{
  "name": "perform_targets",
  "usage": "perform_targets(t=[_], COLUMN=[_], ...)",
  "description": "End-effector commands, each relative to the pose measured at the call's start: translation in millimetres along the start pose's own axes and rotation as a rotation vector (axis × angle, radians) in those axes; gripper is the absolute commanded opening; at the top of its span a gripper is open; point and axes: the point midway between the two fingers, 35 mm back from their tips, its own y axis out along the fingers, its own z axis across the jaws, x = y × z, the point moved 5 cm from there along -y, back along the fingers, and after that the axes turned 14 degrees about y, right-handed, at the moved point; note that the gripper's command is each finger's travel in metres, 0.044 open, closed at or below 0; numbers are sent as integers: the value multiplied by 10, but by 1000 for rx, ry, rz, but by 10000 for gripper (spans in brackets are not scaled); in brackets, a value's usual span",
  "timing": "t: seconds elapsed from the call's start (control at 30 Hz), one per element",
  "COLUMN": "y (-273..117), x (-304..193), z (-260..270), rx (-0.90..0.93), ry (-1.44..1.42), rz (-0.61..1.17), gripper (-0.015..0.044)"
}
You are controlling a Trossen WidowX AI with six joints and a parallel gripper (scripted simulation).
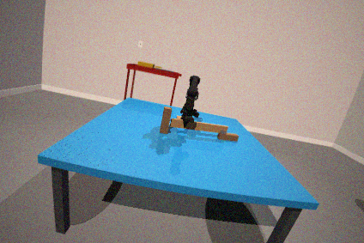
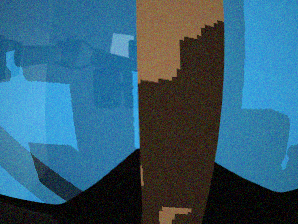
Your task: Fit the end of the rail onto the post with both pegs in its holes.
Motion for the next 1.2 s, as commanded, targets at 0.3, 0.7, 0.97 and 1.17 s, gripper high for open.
perform_targets(t=[0.3,0.7,0.97,1.17], y=[-17,-38,-41,-47], x=[-30,-59,-42,-24], z=[-8,-17,-13,-10], rx=[-4,-4,-4,-4], ry=[1,1,1,1], rz=[-2,-1,-2,-2], gripper=[0,0,0,0])
